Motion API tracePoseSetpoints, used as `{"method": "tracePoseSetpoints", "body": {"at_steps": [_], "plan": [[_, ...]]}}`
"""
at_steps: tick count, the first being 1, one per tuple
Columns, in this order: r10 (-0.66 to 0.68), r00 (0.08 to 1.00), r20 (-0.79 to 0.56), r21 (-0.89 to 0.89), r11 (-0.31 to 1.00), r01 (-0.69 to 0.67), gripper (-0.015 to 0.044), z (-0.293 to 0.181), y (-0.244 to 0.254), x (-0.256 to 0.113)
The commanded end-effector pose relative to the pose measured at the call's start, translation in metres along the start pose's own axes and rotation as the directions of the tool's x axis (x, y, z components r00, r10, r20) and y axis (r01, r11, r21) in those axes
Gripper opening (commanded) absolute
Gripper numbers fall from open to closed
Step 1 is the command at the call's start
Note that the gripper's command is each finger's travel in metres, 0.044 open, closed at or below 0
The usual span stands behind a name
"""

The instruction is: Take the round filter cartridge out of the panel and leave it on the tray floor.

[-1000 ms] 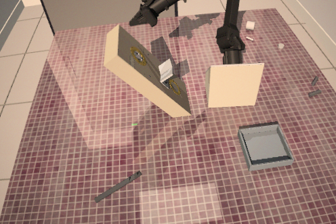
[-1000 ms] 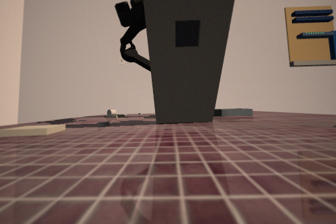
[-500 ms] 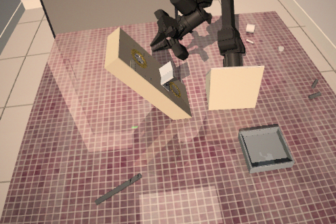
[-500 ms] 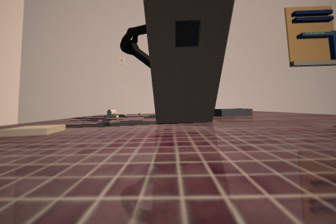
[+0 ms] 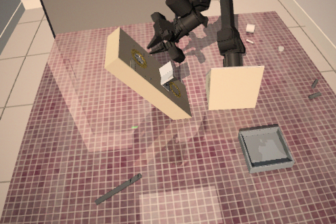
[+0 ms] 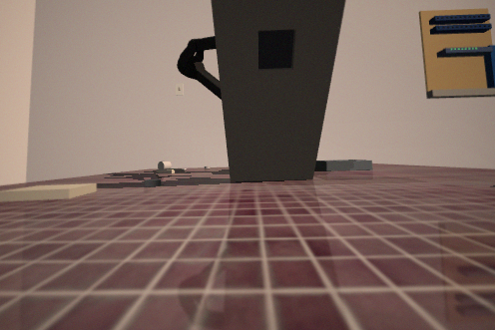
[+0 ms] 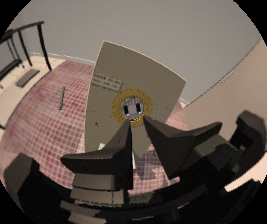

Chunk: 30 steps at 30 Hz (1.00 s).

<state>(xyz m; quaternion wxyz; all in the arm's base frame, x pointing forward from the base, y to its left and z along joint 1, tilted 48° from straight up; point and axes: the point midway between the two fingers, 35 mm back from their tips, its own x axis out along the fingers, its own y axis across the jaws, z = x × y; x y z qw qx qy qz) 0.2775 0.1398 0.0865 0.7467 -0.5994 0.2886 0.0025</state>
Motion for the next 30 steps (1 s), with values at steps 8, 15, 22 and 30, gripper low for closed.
{"method": "tracePoseSetpoints", "body": {"at_steps": [8,15,22,30], "plan": [[0.006,1.0,0.0,-0.007,1.0,-0.006,0.0091,-0.001,0.002,0.018],[0.003,1.0,0.001,-0.007,1.0,-0.003,0.0091,-0.001,0.001,0.029],[-0.003,1.0,0.003,-0.008,1.0,0.003,0.0091,-0.002,0.0,0.04],[-0.003,1.0,0.003,-0.009,1.0,0.003,0.0091,-0.003,0.001,0.041]]}}
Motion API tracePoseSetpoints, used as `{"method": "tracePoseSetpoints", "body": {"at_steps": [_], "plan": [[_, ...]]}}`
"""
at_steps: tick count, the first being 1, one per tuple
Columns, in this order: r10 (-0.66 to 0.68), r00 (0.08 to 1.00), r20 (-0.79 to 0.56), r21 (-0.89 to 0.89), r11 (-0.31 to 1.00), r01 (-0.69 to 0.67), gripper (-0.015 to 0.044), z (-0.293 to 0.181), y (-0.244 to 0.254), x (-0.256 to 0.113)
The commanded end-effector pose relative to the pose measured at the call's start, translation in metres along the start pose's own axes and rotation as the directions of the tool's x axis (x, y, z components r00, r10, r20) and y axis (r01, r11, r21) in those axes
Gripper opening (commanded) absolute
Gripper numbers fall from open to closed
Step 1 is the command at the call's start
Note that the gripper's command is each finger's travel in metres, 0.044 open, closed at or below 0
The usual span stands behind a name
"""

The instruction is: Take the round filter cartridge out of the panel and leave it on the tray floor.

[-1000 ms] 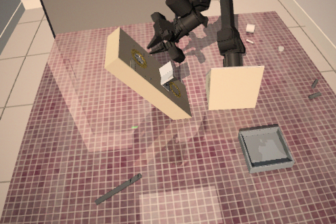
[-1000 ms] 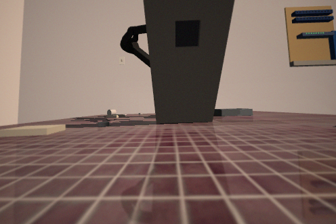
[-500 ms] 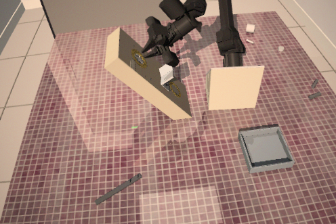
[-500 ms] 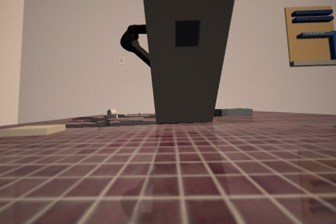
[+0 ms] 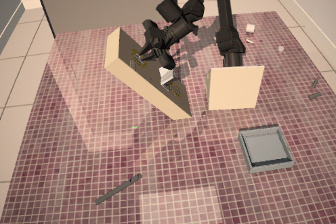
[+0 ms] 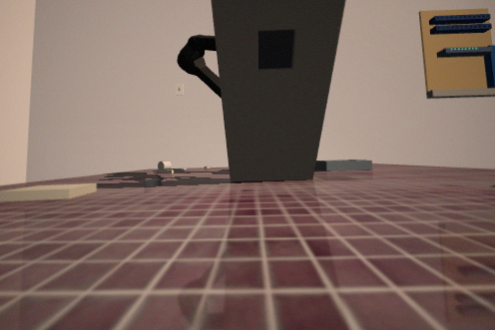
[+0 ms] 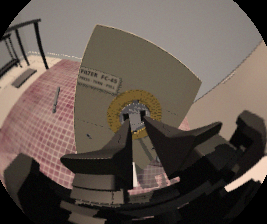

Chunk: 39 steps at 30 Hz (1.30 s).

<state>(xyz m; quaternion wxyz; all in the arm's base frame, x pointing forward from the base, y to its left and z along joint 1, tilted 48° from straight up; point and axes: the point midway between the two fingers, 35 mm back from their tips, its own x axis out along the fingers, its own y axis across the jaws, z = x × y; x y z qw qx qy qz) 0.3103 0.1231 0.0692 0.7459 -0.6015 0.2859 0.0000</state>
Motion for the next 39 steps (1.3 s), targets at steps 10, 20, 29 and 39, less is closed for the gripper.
{"method": "tracePoseSetpoints", "body": {"at_steps": [10,20,29,39], "plan": [[0.005,1.0,0.003,-0.006,1.0,-0.005,0.0091,0.0008,0.0014,0.0004],[0.005,1.0,0.003,-0.006,1.0,-0.005,0.0091,0.0012,0.001,0.0023],[0.005,1.0,0.003,-0.006,1.0,-0.005,0.0091,0.0012,0.0009,0.0034],[0.005,1.0,0.003,-0.006,1.0,-0.005,0.0091,0.0016,0.0007,0.0034]]}}
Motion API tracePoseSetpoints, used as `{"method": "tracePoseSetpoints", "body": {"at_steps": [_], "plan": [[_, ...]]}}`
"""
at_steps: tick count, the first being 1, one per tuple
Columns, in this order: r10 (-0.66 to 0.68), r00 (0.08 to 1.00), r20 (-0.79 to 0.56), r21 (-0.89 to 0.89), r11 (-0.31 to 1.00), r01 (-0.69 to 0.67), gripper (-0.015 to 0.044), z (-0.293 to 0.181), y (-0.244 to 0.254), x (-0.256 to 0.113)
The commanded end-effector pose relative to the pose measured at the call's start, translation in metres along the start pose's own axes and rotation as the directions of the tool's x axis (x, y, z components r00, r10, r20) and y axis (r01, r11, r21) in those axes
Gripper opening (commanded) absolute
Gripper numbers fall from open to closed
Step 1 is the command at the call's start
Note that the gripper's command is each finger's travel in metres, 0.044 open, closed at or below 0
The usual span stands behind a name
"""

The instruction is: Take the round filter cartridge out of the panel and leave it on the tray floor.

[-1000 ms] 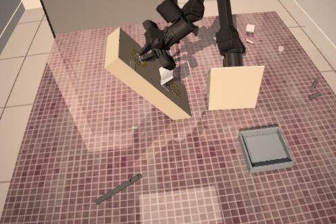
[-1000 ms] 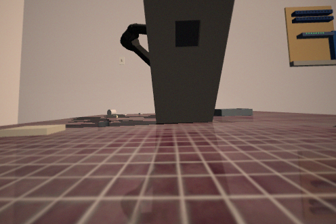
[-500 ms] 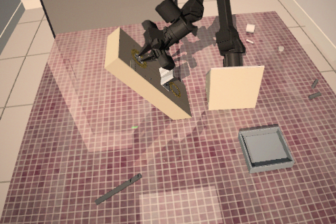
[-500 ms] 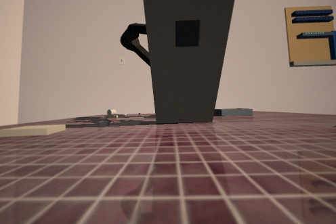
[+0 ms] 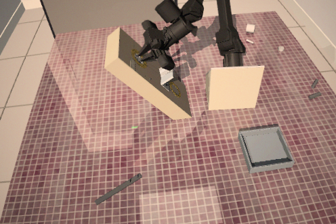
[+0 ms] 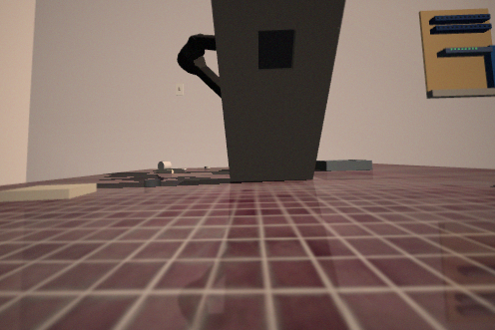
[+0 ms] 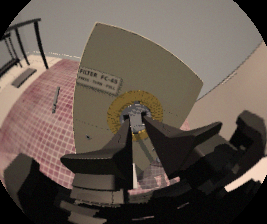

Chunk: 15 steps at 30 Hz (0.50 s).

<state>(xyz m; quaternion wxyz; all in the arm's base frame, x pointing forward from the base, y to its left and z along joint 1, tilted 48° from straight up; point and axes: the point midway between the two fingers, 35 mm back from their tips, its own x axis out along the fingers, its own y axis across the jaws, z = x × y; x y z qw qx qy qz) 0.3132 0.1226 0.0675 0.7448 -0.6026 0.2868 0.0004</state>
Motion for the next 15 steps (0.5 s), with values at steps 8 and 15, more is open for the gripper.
{"method": "tracePoseSetpoints", "body": {"at_steps": [8,15], "plan": [[0.003,1.0,0.005,-0.003,1.0,-0.003,0.0091,0.0011,0.0002,0.0035],[0.003,1.0,0.005,-0.003,1.0,-0.003,0.0091,0.0011,0.0002,0.0093]]}}
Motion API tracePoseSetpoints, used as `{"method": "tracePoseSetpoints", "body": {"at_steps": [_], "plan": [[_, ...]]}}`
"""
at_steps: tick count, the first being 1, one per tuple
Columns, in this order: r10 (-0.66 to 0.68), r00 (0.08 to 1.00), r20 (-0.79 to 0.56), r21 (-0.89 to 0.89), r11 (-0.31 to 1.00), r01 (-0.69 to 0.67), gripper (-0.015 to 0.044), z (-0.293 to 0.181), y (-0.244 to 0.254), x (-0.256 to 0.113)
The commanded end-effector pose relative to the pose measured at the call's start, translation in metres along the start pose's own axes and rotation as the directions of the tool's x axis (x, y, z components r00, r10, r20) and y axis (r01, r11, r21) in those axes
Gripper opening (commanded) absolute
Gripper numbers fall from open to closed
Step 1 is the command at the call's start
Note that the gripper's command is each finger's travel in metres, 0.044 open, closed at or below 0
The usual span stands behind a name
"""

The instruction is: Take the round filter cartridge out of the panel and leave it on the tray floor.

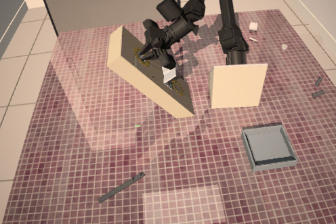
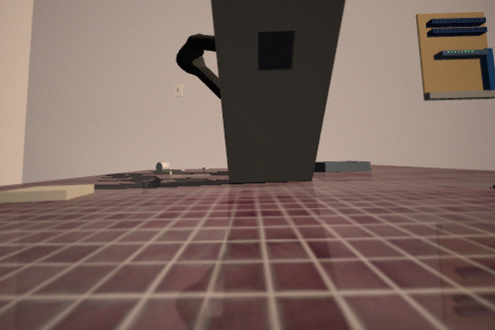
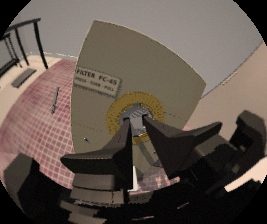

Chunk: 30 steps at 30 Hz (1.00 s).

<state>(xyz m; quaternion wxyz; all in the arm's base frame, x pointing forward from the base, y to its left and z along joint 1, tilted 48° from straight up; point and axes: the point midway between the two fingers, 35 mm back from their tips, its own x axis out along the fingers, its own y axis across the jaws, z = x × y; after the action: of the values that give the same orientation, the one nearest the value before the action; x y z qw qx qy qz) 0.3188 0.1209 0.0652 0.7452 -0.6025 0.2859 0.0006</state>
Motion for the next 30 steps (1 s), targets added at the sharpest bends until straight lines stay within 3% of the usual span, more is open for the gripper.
{"method": "tracePoseSetpoints", "body": {"at_steps": [1,16,26,30], "plan": [[0.003,1.0,0.003,-0.003,1.0,-0.003,0.0091,0.0005,0.0005,0.0039],[0.003,1.0,0.003,-0.003,1.0,-0.003,0.0091,0.0004,0.0004,0.0084],[-0.004,1.0,0.0,-0.003,1.0,0.004,0.0005,0.0003,0.0003,0.0058],[-0.003,1.0,0.0,0.014,1.0,0.003,0.0,0.0003,0.0003,0.0063]]}}
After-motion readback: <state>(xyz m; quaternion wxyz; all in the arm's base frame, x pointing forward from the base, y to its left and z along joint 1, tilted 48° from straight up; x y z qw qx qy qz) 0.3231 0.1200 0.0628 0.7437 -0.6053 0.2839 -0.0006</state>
